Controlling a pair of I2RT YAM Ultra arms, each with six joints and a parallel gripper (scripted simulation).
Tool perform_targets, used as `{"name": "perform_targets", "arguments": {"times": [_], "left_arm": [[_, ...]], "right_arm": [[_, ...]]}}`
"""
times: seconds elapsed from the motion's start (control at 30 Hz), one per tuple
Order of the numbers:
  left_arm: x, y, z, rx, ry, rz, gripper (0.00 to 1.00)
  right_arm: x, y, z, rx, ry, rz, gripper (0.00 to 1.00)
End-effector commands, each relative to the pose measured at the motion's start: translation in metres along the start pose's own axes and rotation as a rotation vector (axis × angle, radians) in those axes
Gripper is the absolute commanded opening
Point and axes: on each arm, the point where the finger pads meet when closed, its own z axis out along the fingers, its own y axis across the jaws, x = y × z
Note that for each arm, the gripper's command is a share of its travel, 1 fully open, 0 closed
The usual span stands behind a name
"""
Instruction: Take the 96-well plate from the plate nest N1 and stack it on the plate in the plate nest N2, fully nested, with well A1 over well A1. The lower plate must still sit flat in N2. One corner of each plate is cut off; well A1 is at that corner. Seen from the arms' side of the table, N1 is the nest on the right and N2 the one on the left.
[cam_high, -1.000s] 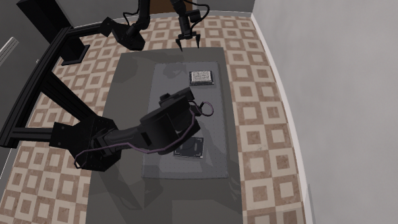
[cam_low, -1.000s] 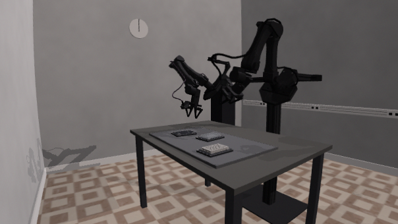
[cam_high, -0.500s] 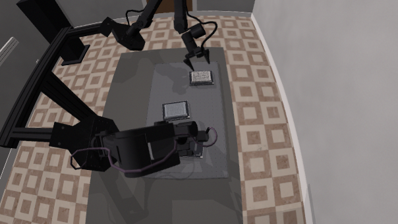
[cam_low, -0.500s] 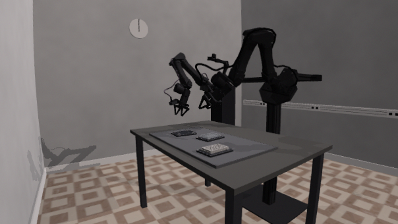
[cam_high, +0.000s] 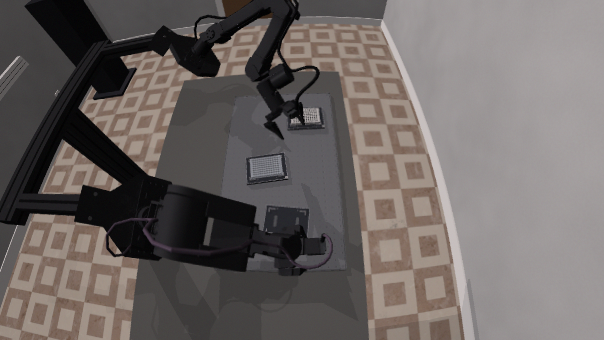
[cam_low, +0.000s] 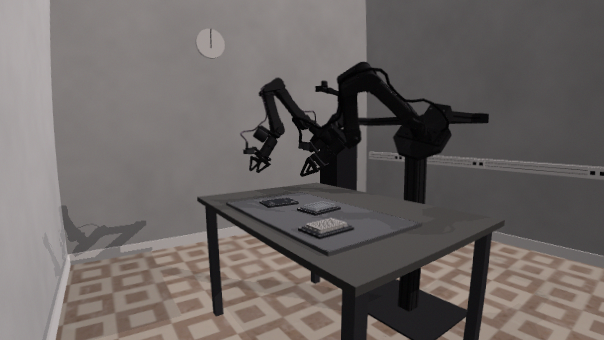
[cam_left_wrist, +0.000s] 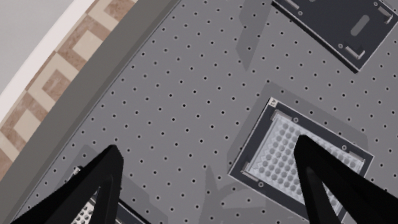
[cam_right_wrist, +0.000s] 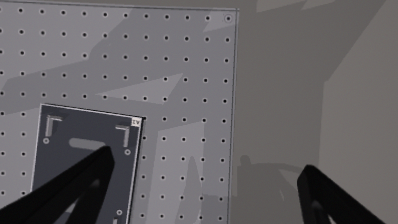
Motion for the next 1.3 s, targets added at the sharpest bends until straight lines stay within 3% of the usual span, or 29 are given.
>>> {"name": "perform_targets", "arguments": {"times": [0.0, 0.07, 0.13, 0.33, 1.1, 1.27], "left_arm": [[-0.002, -0.021, 0.005, -0.099, -0.045, -0.087, 1.0], [-0.002, -0.021, 0.005, -0.099, -0.045, -0.087, 1.0], [0.028, -0.06, 0.008, -0.047, 0.015, -0.08, 1.0], [0.081, -0.122, 0.001, 0.033, 0.113, -0.06, 1.0], [0.08, -0.123, 0.002, 0.04, 0.108, -0.054, 1.0], [0.088, -0.122, 0.002, 0.022, 0.162, -0.088, 1.0]], "right_arm": [[-0.034, -0.013, 0.001, -0.076, -0.141, 0.0, 1.0], [-0.034, -0.013, 0.001, -0.076, -0.141, 0.0, 1.0], [-0.036, -0.032, 0.002, -0.059, -0.157, -0.002, 1.0], [-0.043, -0.069, 0.0, -0.013, -0.193, -0.016, 1.0], [-0.045, -0.067, 0.0, -0.018, -0.198, -0.017, 1.0], [-0.031, -0.061, 0.001, -0.047, -0.14, -0.058, 1.0]]}}
